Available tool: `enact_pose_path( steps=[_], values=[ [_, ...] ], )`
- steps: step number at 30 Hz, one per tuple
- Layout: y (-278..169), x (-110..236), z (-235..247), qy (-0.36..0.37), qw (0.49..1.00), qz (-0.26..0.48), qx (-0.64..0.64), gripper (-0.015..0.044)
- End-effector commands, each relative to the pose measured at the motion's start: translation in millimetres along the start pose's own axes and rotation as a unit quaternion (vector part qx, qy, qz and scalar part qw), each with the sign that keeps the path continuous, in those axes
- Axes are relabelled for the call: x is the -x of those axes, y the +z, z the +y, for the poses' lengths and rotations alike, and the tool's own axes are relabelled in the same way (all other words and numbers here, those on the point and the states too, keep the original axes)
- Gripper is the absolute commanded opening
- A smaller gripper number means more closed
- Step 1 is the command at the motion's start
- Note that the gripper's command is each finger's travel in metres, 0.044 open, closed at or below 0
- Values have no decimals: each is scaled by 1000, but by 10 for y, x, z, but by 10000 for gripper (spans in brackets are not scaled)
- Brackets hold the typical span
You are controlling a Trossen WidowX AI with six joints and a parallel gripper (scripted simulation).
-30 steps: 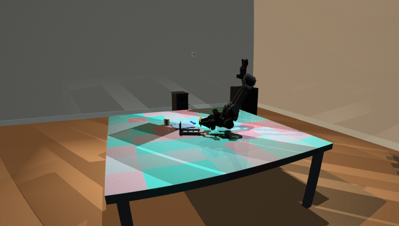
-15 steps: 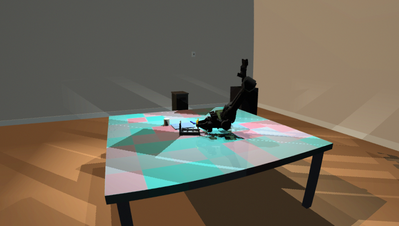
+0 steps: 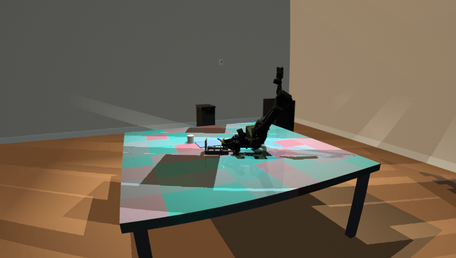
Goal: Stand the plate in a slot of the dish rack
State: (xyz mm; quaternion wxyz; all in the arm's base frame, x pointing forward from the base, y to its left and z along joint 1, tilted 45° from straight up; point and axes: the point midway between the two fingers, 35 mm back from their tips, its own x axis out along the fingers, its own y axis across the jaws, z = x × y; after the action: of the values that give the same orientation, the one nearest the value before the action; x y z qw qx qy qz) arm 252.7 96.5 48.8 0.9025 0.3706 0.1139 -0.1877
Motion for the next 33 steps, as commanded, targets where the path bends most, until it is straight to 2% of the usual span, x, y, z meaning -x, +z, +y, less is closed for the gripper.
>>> enact_pose_path(
  steps=[1,14,29,33],
  values=[
    [-97,-7,-8,-1,1000,-3,-1,0],
    [-61,-1,-7,0,1000,2,3,0],
    [-58,-2,-3,0,1000,1,0,394],
    [-58,-2,-3,0,1000,1,0,400]
  ],
)
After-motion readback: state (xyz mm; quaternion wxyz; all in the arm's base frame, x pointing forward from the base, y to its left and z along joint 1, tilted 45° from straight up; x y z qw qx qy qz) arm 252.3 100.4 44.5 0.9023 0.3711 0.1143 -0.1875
